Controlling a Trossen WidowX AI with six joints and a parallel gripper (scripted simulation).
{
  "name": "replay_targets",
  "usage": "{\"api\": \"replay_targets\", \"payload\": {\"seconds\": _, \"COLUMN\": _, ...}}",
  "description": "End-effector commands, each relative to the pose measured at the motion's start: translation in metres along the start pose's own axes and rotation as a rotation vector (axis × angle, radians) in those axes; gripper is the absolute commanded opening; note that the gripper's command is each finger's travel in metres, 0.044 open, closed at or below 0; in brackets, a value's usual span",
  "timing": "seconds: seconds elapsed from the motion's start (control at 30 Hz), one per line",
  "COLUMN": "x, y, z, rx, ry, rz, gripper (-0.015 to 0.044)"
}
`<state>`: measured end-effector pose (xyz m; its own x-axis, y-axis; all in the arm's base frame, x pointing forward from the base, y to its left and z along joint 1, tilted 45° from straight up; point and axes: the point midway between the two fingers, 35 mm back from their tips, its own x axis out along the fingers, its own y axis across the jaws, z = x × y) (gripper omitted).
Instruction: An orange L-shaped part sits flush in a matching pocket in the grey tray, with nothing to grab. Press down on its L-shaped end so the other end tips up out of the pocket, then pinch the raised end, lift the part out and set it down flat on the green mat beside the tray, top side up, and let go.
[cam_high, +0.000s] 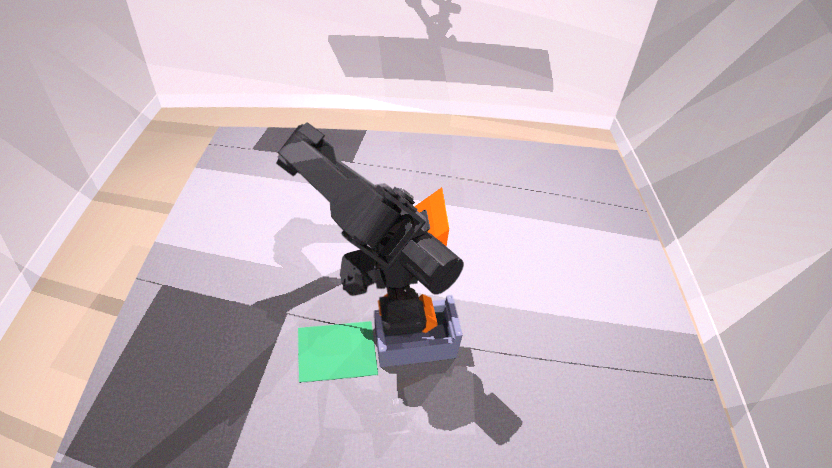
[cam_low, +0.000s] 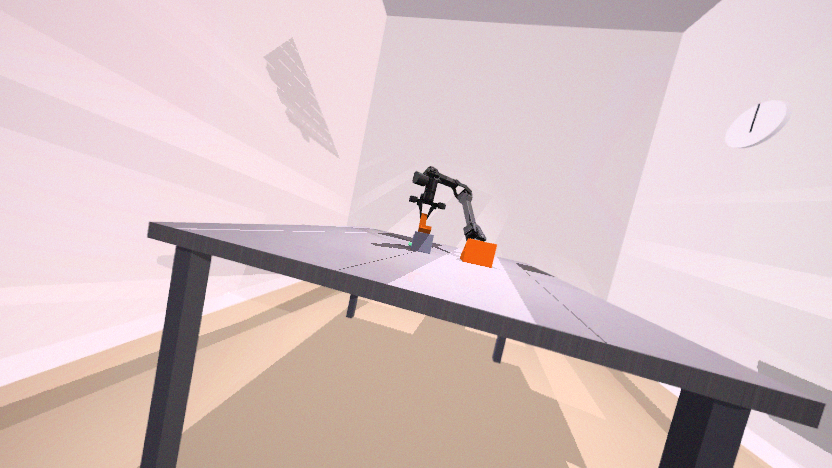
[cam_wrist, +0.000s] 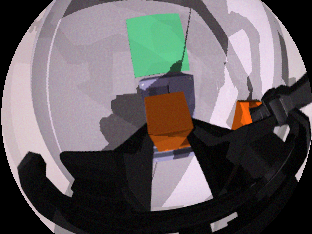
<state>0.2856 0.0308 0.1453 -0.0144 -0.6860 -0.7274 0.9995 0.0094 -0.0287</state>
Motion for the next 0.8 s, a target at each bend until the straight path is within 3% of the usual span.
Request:
{"api": "replay_targets", "payload": {"seconds": 0.0, "x": 0.000, "y": -0.003, "z": 0.022, "rx": -0.010, "ry": -0.002, "rz": 0.014, "gripper": 0.0000}}
{"api": "replay_targets", "payload": {"seconds": 0.77, "x": -0.002, "y": -0.016, "z": 0.131, "rx": -0.010, "ry": 0.009, "rz": 0.076, "gripper": 0.0000}}
